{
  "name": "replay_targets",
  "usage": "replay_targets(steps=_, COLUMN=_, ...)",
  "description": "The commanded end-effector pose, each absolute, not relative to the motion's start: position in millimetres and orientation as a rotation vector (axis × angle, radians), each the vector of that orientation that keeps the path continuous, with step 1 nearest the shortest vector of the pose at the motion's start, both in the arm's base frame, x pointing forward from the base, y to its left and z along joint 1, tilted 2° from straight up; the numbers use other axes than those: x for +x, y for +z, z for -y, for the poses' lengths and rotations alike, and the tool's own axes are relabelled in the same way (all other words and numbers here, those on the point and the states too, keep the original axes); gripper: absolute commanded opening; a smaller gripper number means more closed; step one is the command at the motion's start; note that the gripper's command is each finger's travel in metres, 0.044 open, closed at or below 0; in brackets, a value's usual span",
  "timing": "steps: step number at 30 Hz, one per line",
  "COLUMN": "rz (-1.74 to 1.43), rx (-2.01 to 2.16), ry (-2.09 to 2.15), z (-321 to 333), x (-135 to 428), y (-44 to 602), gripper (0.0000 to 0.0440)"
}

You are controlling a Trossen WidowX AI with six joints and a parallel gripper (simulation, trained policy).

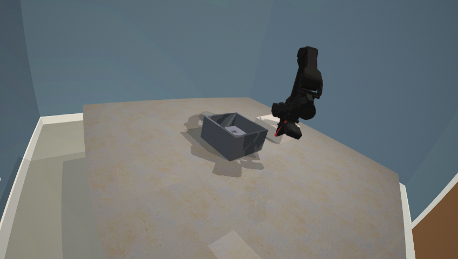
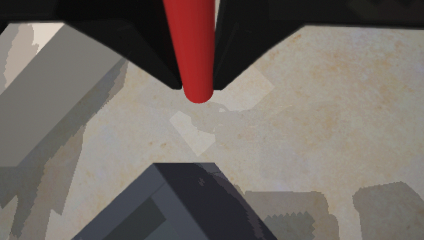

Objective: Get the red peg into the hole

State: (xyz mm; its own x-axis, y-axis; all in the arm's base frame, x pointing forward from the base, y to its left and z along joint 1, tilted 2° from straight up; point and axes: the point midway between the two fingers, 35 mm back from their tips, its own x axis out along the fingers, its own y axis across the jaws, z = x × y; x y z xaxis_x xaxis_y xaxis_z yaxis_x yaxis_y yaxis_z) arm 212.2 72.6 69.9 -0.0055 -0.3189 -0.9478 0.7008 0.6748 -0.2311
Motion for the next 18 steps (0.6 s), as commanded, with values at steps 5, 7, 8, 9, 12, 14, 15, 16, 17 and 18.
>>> replay_targets(steps=5, rz=-1.279, rx=0.406, ry=-0.878, z=-54, x=231, y=95, gripper=0.0)
replay_targets(steps=7, rz=-1.26, rx=0.425, ry=-0.894, z=-47, x=237, y=99, gripper=0.0)
replay_targets(steps=8, rz=-1.251, rx=0.434, ry=-0.901, z=-44, x=240, y=101, gripper=0.0)
replay_targets(steps=9, rz=-1.242, rx=0.443, ry=-0.908, z=-40, x=243, y=103, gripper=0.0)
replay_targets(steps=12, rz=-1.221, rx=0.468, ry=-0.927, z=-29, x=252, y=107, gripper=0.0)
replay_targets(steps=14, rz=-1.209, rx=0.482, ry=-0.939, z=-22, x=257, y=109, gripper=0.0)
replay_targets(steps=15, rz=-1.203, rx=0.489, ry=-0.945, z=-17, x=260, y=109, gripper=0.0)
replay_targets(steps=16, rz=-1.198, rx=0.495, ry=-0.95, z=-13, x=263, y=110, gripper=0.0)
replay_targets(steps=17, rz=-1.194, rx=0.5, ry=-0.955, z=-9, x=265, y=110, gripper=0.0)
replay_targets(steps=18, rz=-1.19, rx=0.506, ry=-0.959, z=-5, x=268, y=110, gripper=0.0)
